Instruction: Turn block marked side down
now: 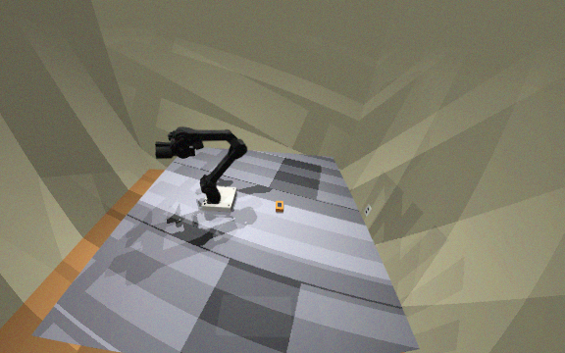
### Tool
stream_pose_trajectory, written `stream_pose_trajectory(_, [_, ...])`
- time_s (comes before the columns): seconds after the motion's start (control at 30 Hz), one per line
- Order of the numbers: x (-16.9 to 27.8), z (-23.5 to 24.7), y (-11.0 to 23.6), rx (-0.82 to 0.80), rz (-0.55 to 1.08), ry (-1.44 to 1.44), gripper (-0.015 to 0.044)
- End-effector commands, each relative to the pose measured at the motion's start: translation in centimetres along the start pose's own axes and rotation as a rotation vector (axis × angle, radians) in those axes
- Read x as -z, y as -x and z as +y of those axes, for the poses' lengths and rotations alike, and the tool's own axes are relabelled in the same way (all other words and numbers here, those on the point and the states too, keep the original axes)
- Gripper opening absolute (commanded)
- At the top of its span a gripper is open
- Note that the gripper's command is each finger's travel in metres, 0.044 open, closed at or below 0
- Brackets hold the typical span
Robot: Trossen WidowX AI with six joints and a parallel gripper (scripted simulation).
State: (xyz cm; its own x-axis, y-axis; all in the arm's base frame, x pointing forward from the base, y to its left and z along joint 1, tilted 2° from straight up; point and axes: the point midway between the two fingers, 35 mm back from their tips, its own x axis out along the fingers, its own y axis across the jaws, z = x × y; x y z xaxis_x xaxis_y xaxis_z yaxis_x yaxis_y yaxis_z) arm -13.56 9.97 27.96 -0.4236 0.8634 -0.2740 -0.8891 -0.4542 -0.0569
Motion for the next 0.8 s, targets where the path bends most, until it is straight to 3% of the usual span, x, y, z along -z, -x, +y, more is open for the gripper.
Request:
stream_pose_trajectory(0.0, [0.0,0.1,0.0,-0.004,0.002,0.002,0.0426])
stream_pose_trajectory(0.33, [2.9,7.2,4.2,-0.345,0.134,0.253,0.044])
stream_pose_trajectory(0.57, [6.0,11.8,10.9,-0.666,0.177,0.558,0.044])
stream_pose_trajectory(0.77, [9.4,13.2,18.0,-0.932,0.174,0.831,0.044])
